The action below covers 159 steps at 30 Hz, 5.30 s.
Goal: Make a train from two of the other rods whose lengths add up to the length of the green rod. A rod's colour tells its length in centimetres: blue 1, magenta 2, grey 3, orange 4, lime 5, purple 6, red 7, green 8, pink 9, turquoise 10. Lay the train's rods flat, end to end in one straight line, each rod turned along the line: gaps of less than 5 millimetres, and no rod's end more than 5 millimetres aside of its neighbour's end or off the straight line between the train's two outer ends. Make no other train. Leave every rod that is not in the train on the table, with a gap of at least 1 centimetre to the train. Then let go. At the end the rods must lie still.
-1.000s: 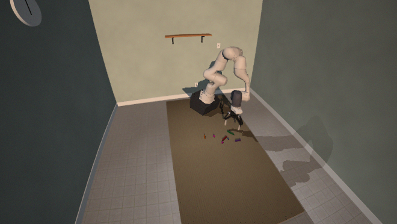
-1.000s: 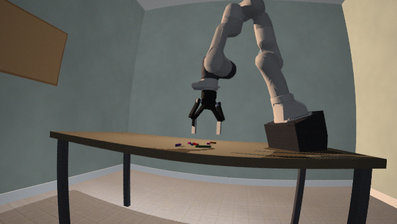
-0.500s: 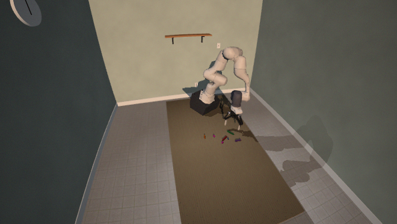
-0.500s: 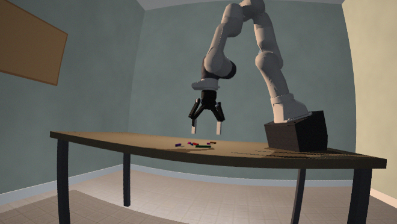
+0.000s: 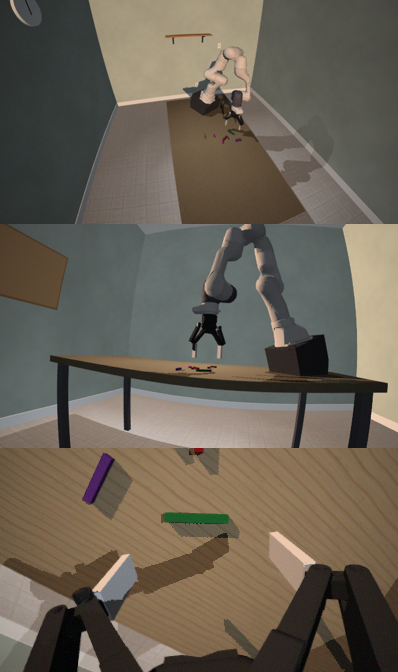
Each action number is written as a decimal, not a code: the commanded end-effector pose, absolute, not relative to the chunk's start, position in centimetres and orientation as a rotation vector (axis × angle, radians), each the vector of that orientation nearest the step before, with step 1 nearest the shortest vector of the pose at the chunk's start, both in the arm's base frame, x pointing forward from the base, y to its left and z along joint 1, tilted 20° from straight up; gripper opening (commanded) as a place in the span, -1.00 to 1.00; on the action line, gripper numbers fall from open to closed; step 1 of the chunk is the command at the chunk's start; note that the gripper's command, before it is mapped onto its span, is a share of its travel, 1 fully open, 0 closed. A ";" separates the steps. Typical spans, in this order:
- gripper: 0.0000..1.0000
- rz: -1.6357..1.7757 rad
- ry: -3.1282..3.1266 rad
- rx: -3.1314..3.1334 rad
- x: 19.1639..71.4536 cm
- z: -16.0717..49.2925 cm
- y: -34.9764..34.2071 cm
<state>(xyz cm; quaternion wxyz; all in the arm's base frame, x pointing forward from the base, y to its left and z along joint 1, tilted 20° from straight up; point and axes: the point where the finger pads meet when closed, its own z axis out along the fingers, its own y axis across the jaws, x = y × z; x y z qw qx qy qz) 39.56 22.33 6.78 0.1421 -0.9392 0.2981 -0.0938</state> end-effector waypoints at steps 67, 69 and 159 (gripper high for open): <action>1.00 -0.114 1.637 -2.272 43.5 8.1 23.8; 1.00 -0.106 1.667 -2.249 43.7 8.1 23.8; 1.00 0.156 2.595 -1.068 50.7 10.4 24.8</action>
